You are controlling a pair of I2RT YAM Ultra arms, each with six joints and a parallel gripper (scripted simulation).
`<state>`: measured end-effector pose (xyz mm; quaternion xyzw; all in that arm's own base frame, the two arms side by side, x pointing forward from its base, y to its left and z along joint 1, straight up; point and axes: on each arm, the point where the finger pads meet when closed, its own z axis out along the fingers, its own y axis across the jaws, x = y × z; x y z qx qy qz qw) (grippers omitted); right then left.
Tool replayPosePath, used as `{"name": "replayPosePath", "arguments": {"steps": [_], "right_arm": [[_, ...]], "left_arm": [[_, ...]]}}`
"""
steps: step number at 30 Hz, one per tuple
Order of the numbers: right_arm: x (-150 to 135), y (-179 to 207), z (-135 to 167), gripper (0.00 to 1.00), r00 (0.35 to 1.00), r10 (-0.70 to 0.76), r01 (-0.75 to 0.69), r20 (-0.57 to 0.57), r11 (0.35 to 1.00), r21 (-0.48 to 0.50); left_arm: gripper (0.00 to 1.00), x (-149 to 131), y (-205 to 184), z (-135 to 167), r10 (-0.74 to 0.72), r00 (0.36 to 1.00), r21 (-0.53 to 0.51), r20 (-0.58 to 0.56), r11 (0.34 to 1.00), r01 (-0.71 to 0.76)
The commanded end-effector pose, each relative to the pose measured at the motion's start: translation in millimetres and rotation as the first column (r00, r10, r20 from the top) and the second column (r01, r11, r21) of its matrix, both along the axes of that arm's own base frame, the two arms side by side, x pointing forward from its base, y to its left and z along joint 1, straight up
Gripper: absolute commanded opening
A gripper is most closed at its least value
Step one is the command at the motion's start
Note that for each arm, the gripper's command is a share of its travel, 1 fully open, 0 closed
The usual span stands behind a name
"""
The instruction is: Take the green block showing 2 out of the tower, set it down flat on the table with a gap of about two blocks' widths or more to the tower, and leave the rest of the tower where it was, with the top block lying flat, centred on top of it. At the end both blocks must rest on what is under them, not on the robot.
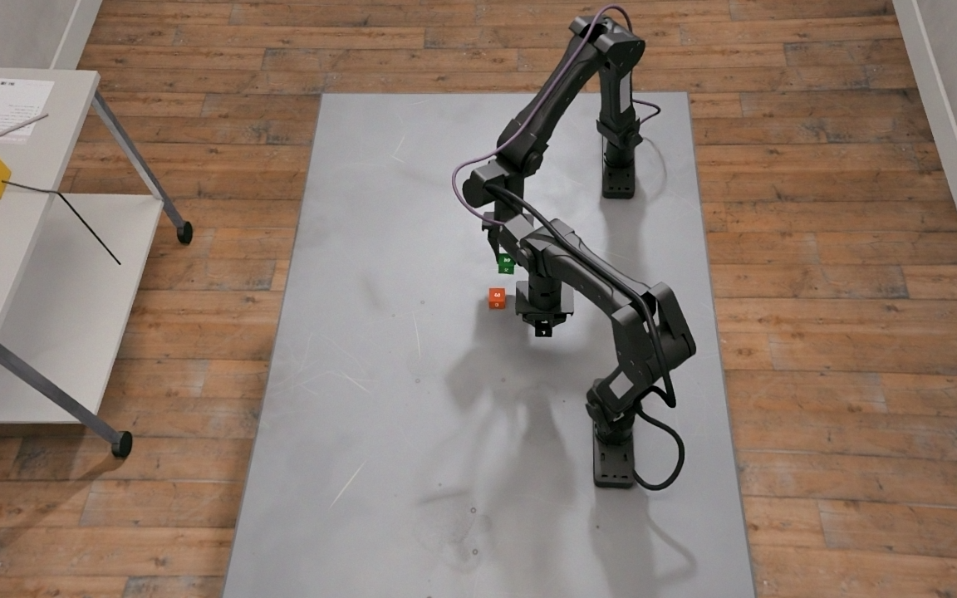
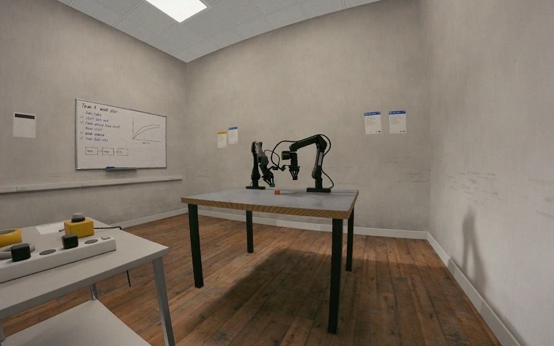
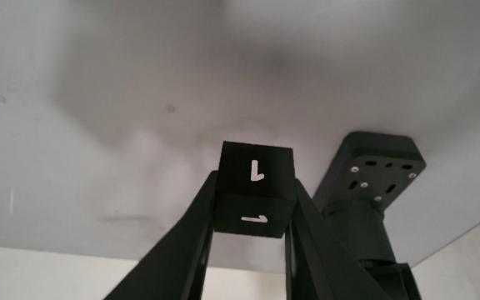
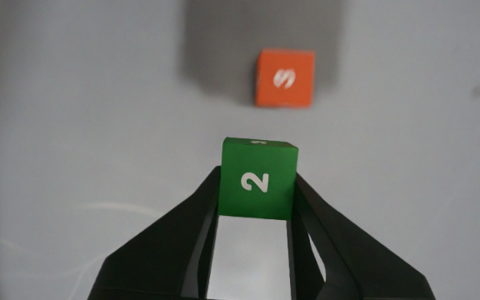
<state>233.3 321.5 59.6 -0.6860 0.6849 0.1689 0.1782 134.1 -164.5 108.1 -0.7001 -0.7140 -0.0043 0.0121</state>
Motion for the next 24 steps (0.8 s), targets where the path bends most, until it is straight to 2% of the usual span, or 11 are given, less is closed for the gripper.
{"name": "replayPosePath", "arguments": {"steps": [1, 11, 24], "right_arm": [[-3.3, -3.7, 12.7, 0.27, 0.999, 0.015, -0.017, 0.038, 0.998, 0.062], [-46.7, -43.0, -7.0, 0.27, 0.999, 0.042, -0.042, 0.003, 0.998, 0.041], [-50.5, -46.9, -8.5, 0.27, 0.999, 0.041, -0.041, -0.001, 0.998, 0.038]], "left_arm": [[0.27, 0.6, 1.9, 5.0, 0.004, 1.000, -0.019, 0.016, 1.000, -0.004], [0.27, 0.6, 1.9, 5.0, 0.004, 1.000, -0.019, 0.016, 1.000, -0.004], [0.27, 0.6, 1.9, 5.0, 0.004, 1.000, -0.019, 0.016, 1.000, -0.004]]}}
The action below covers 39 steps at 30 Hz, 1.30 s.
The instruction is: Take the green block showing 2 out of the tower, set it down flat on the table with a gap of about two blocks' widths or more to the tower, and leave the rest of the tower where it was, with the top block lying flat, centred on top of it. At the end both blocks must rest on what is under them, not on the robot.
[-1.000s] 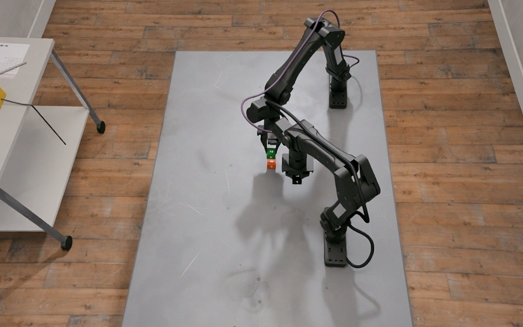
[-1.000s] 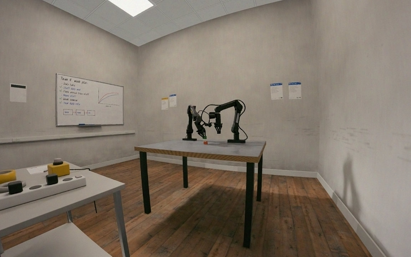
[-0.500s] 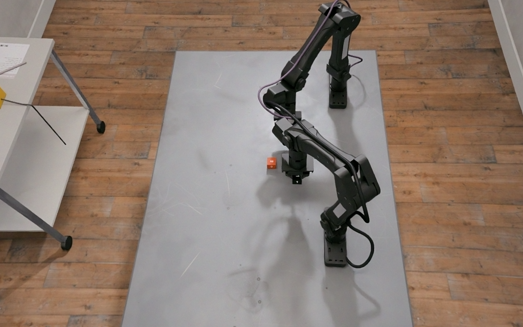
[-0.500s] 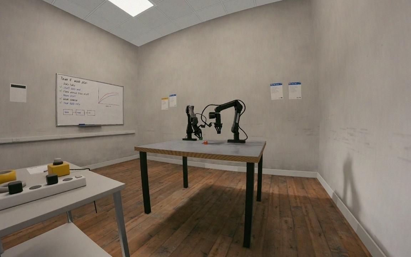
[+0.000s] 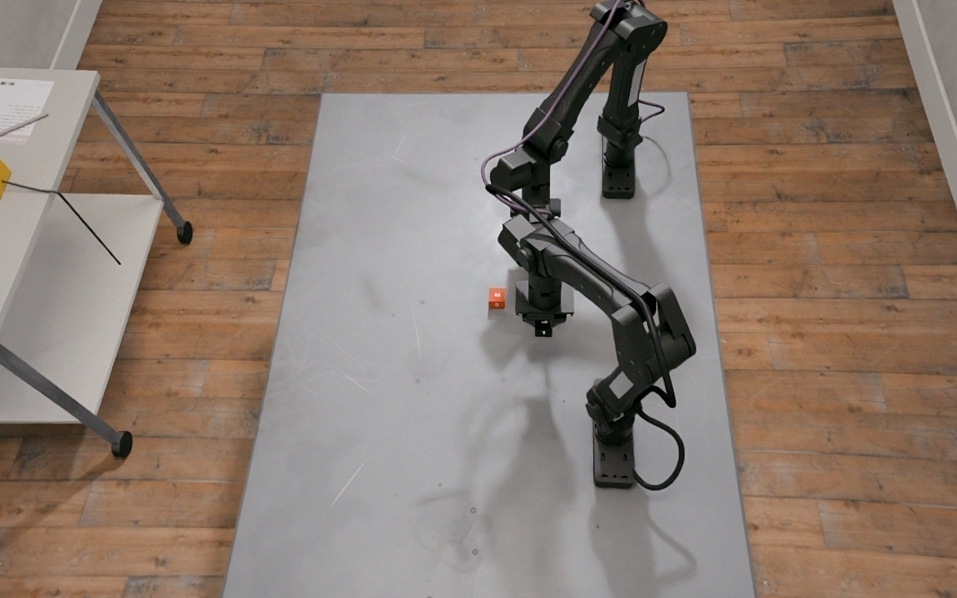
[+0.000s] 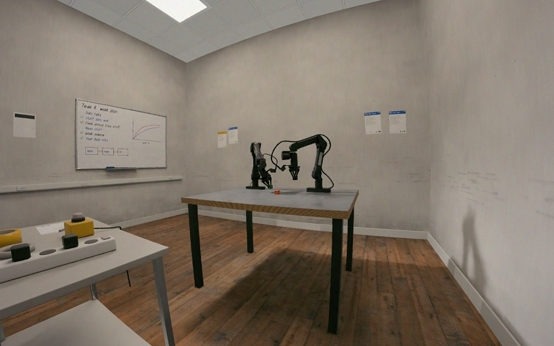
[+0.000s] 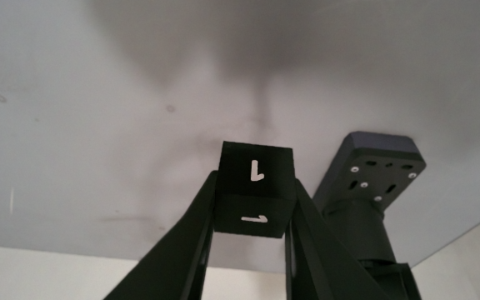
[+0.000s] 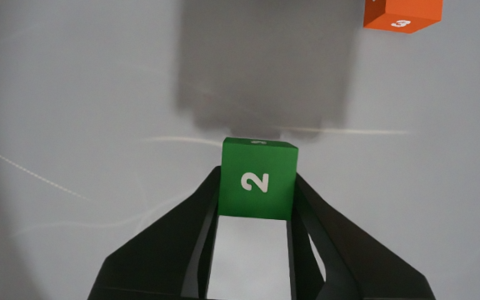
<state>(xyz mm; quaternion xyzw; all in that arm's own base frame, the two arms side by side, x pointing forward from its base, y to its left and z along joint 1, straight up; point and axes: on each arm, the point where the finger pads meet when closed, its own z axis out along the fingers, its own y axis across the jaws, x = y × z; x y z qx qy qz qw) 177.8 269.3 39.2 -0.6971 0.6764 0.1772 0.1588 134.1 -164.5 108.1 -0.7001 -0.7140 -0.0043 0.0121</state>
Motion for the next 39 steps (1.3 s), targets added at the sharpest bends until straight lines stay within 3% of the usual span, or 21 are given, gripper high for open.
{"name": "replayPosePath", "arguments": {"steps": [1, 5, 22, 39], "right_arm": [[5.0, 5.4, 11.9, 0.27, 1.000, 0.003, -0.005, 0.029, 0.998, 0.055], [10.0, 11.9, 16.6, 0.27, 0.999, 0.001, -0.003, 0.038, 0.998, 0.056], [5.0, 3.7, -19.2, 0.27, 1.000, -0.002, 0.001, 0.017, 0.999, 0.034], [4.0, 2.4, -27.2, 0.27, 1.000, 0.001, -0.001, 0.018, 0.999, 0.034]], "left_arm": [[0.27, 0.6, 1.9, 5.0, 0.004, 1.000, -0.019, 0.016, 1.000, -0.004], [0.27, 0.6, 1.9, 5.0, 0.004, 1.000, -0.019, 0.016, 1.000, -0.004], [0.27, 0.6, 1.9, 5.0, 0.004, 1.000, -0.019, 0.016, 1.000, -0.004], [0.27, 0.6, 1.9, 5.0, 0.004, 1.000, -0.019, 0.016, 1.000, -0.004]]}}
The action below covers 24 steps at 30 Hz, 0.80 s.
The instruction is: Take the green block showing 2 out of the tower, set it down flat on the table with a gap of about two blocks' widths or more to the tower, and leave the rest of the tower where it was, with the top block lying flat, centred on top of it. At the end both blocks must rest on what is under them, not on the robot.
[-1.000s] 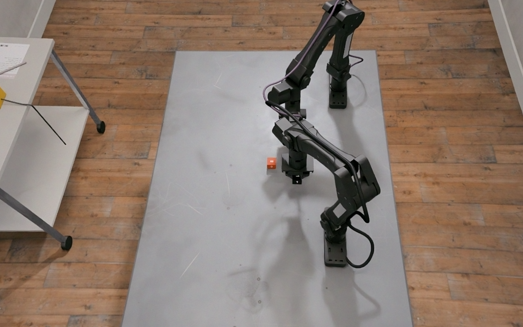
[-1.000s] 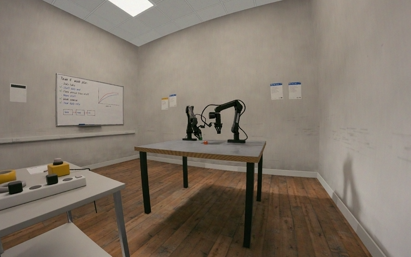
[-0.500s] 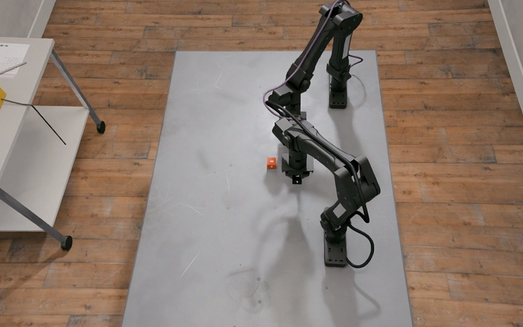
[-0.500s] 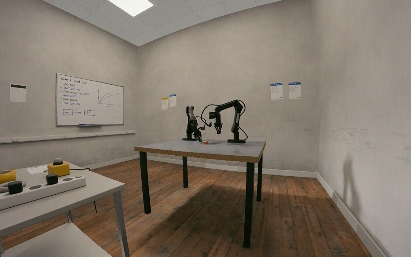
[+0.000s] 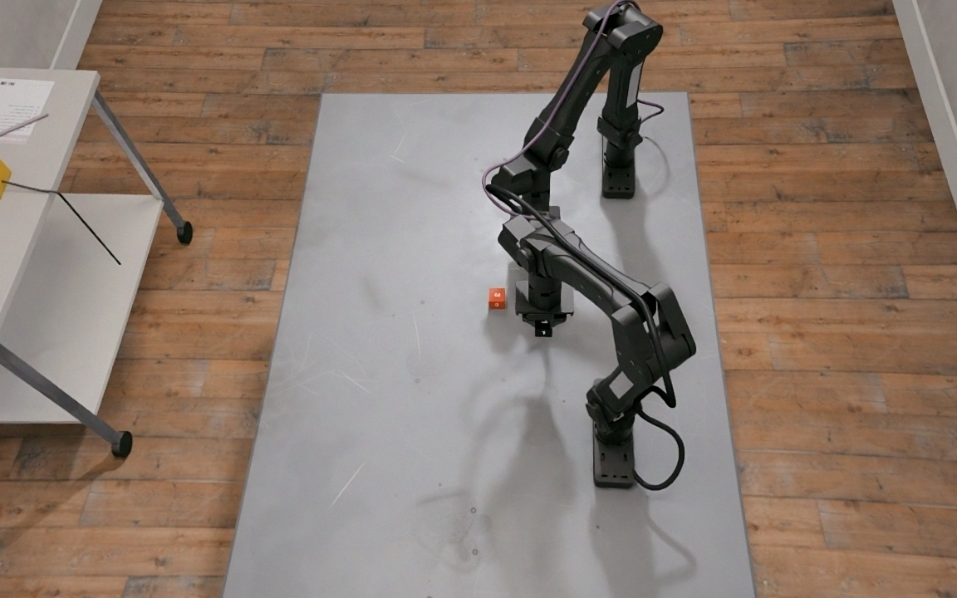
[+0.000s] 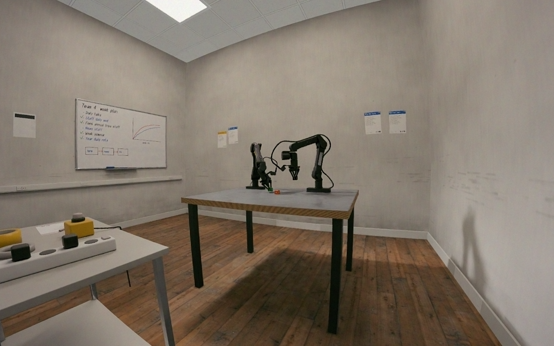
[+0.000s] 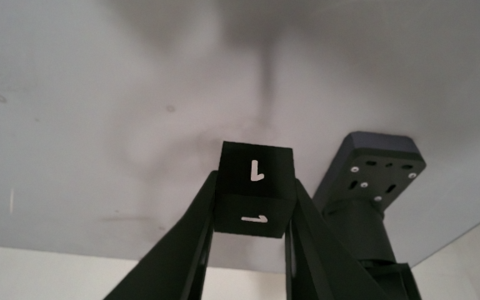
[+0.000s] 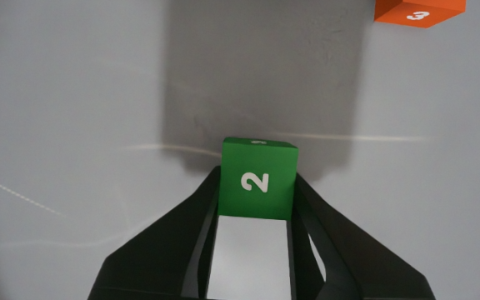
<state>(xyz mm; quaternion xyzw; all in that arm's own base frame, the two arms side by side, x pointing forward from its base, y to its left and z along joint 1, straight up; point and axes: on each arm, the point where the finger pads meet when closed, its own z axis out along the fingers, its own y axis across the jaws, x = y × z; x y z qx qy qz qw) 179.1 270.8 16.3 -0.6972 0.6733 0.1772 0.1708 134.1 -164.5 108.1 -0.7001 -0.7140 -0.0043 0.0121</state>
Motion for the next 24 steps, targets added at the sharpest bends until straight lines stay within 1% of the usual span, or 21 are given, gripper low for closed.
{"name": "replayPosePath", "arguments": {"steps": [1, 24], "right_arm": [[2.7, 0.9, -5.2, 0.27, 1.000, 0.001, -0.001, 0.001, 1.000, 0.016], [2.6, 0.9, -12.2, 0.27, 1.000, 0.001, -0.001, 0.001, 1.000, 0.016]], "left_arm": [[0.27, 0.6, 1.9, 5.0, 0.004, 1.000, -0.019, 0.016, 1.000, -0.004], [0.27, 0.6, 1.9, 5.0, 0.004, 1.000, -0.019, 0.016, 1.000, -0.004]]}}
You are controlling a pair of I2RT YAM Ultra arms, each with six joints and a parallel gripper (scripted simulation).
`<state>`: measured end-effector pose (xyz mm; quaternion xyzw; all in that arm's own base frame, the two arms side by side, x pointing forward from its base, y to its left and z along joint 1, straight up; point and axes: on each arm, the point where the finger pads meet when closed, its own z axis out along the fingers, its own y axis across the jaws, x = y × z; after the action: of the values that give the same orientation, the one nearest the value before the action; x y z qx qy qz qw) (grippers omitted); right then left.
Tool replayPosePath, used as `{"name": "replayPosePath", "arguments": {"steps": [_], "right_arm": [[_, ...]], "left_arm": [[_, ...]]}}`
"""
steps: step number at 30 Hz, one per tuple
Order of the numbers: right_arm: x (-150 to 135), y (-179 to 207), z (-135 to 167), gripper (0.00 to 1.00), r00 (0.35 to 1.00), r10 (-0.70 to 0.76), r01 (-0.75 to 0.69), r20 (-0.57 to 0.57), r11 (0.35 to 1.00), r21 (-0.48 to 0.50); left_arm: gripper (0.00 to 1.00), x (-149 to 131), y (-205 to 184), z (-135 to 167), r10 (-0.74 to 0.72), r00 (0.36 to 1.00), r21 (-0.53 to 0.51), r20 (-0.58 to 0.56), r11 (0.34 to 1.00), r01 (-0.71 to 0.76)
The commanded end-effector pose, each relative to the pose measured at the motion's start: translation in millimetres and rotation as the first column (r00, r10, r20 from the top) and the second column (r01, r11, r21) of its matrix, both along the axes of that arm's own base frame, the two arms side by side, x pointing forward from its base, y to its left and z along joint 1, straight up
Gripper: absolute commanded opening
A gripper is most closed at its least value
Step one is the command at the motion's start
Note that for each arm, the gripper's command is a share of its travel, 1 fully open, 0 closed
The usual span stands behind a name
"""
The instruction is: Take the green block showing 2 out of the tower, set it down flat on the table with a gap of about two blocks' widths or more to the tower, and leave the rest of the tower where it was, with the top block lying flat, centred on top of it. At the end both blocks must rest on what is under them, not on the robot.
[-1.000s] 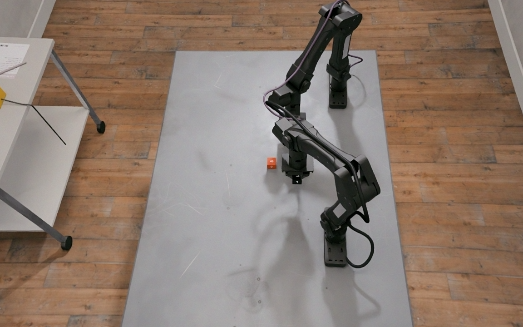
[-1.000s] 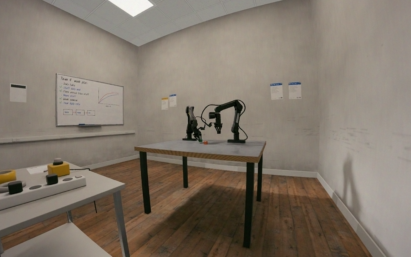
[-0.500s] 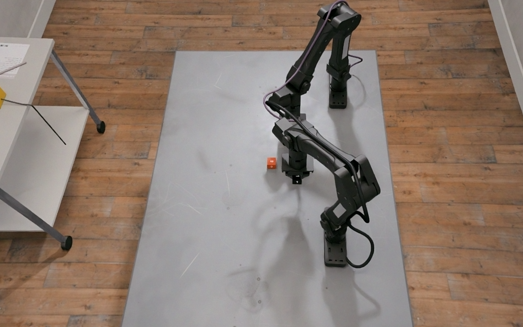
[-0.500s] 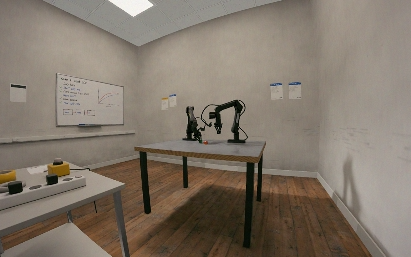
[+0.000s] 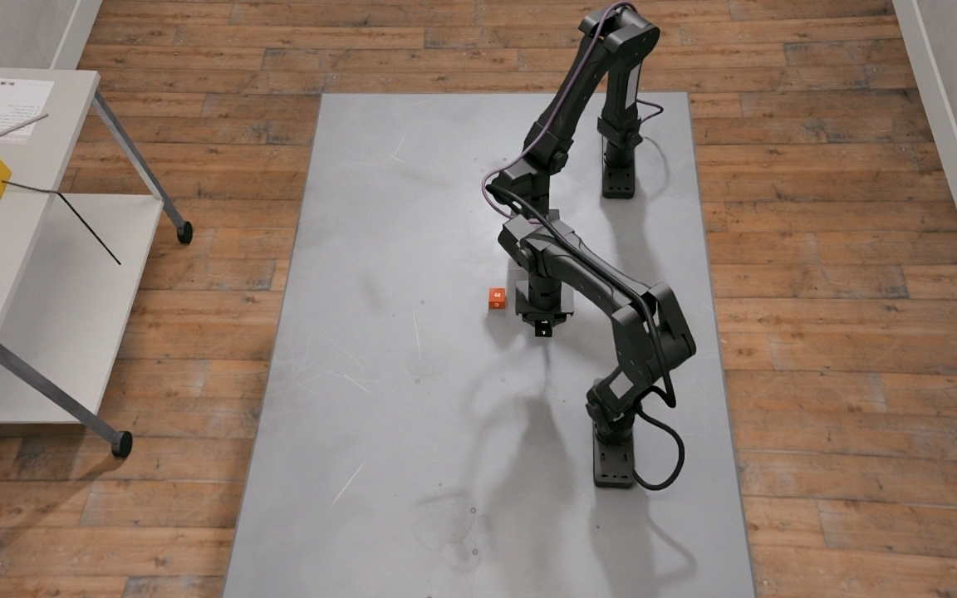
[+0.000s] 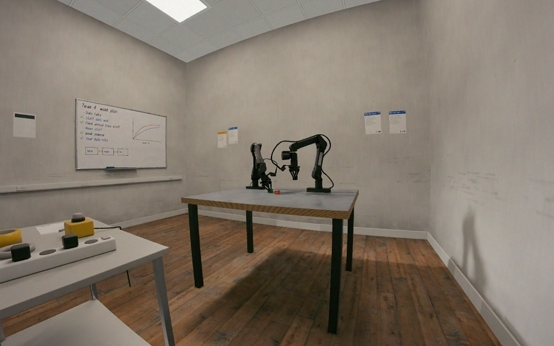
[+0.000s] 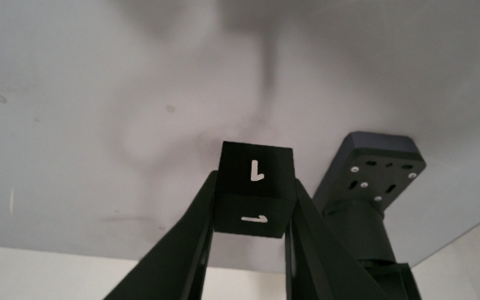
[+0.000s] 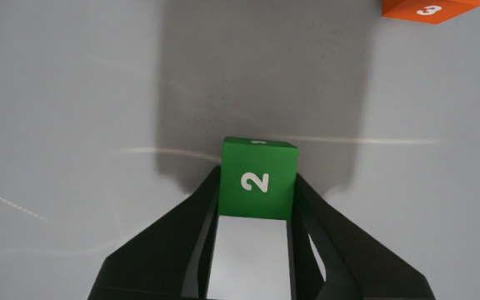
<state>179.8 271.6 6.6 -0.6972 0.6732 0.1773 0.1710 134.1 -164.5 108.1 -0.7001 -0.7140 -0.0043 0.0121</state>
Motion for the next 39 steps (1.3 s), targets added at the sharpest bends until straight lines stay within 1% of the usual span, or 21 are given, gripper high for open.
{"name": "replayPosePath", "arguments": {"steps": [1, 2, 3, 4, 5, 6, 16, 17, 18, 23, 27, 30, 32, 34, 39], "right_arm": [[1.9, 0.1, -2.5, 0.27, 1.000, 0.001, -0.001, 0.001, 1.000, 0.015], [1.9, 0.1, -2.5, 0.27, 1.000, 0.001, -0.001, 0.001, 1.000, 0.015], [1.9, 0.1, -2.5, 0.38, 1.000, 0.001, -0.001, 0.001, 1.000, 0.015], [1.9, 0.1, -2.5, 0.43, 1.000, 0.000, 0.000, 0.001, 1.000, 0.015], [1.5, 2.0, 1.7, 0.54, 1.000, -0.001, 0.001, 0.001, 1.000, 0.030], [0.5, 4.5, 6.2, 0.55, 1.000, 0.002, -0.003, 0.009, 0.999, 0.040], [-2.3, 7.4, 18.9, 0.55, 1.000, -0.003, 0.001, 0.028, 0.998, 0.057], [2.3, 8.4, 23.6, 0.55, 0.999, -0.003, 0.000, 0.039, 0.998, 0.065], [-0.8, 5.9, 24.9, 0.55, 1.000, 0.001, -0.002, 0.025, 0.998, 0.061], [3.7, 0.8, 38.9, 0.55, 0.999, 0.000, -0.003, 0.038, 0.998, 0.068], [3.7, -6.3, 50.8, 1.00, 0.999, 0.000, -0.003, 0.039, 0.998, 0.068], [3.7, -16.6, 68.0, 1.00, 0.999, 0.000, -0.003, 0.040, 0.998, 0.067], [3.7, -16.6, 68.0, 1.00, 0.999, 0.000, -0.003, 0.040, 0.998, 0.067], [3.7, -21.9, 76.3, 1.00, 0.999, 0.000, -0.003, 0.040, 0.998, 0.067], [2.8, -27.3, 56.7, 1.00, 1.000, 0.004, -0.004, 0.000, 1.000, 0.026]], "left_arm": [[0.27, 0.6, 1.9, 5.0, 0.004, 1.000, -0.019, 0.016, 1.000, -0.004], [0.27, 0.6, 1.9, 5.0, 0.004, 1.000, -0.019, 0.016, 1.000, -0.004], [0.27, 0.6, 1.9, 5.0, 0.004, 1.000, -0.019, 0.016, 1.000, -0.004], [0.27, 0.6, 1.9, 5.0, 0.004, 1.000, -0.019, 0.016, 1.000, -0.004], [0.27, 0.6, 1.9, 5.0, 0.004, 1.000, -0.019, 0.016, 1.000, -0.004], [0.27, 0.6, 1.9, 5.0, 0.004, 1.000, -0.019, 0.016, 1.000, -0.004], [0.27, 0.6, 1.9, 5.0, 0.004, 1.000, -0.019, 0.016, 1.000, -0.004], [0.27, 0.6, 1.9, 5.0, 0.004, 1.000, -0.019, 0.016, 1.000, -0.004], [0.27, 0.6, 1.9, 5.0, 0.004, 1.000, -0.019, 0.016, 1.000, -0.004], [0.27, 0.6, 1.9, 5.0, 0.004, 1.000, -0.019, 0.016, 1.000, -0.004], [0.27, 0.6, 1.9, 5.0, 0.004, 1.000, -0.019, 0.016, 1.000, -0.004], [0.27, 0.6, 1.9, 5.0, 0.004, 1.000, -0.019, 0.016, 1.000, -0.004], [0.27, 0.6, 1.9, 5.0, 0.004, 1.000, -0.019, 0.016, 1.000, -0.004], [0.27, 0.6, 1.9, 5.0, 0.004, 1.000, -0.019, 0.016, 1.000, -0.004], [0.27, 0.6, 1.9, 5.0, 0.004, 1.000, -0.019, 0.016, 1.000, -0.004]]}}
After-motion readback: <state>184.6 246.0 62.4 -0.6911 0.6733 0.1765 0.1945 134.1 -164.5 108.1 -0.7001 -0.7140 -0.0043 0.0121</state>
